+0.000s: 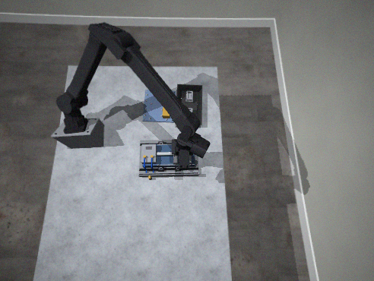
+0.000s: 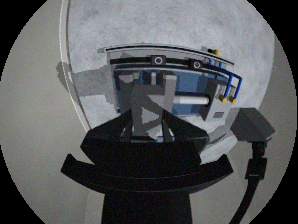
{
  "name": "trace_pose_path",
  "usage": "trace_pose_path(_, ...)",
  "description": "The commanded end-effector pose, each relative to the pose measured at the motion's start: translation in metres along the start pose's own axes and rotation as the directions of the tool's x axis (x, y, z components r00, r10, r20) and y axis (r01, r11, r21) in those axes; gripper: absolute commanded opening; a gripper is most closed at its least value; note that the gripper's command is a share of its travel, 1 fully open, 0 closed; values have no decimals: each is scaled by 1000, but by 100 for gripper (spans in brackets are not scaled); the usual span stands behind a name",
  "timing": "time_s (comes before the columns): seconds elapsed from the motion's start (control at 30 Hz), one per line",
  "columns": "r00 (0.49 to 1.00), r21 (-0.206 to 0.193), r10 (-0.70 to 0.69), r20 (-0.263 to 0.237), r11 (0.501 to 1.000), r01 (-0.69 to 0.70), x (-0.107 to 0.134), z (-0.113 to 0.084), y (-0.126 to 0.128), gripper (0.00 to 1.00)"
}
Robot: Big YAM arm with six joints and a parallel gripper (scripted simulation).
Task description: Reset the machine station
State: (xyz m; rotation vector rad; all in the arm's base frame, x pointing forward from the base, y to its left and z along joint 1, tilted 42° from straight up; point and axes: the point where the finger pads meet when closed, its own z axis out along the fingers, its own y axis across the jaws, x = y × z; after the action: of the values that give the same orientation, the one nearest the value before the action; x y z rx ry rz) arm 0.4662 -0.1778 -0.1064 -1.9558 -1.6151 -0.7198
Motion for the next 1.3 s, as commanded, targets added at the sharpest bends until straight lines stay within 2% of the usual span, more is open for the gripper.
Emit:
trace_pose_path(0.0, 1000, -25, -5, 10, 1000, 5, -6, -4, 9, 0)
trace_pose_path(1.27, 1000, -21, -18, 12, 1000, 18, 1, -1, 11, 0)
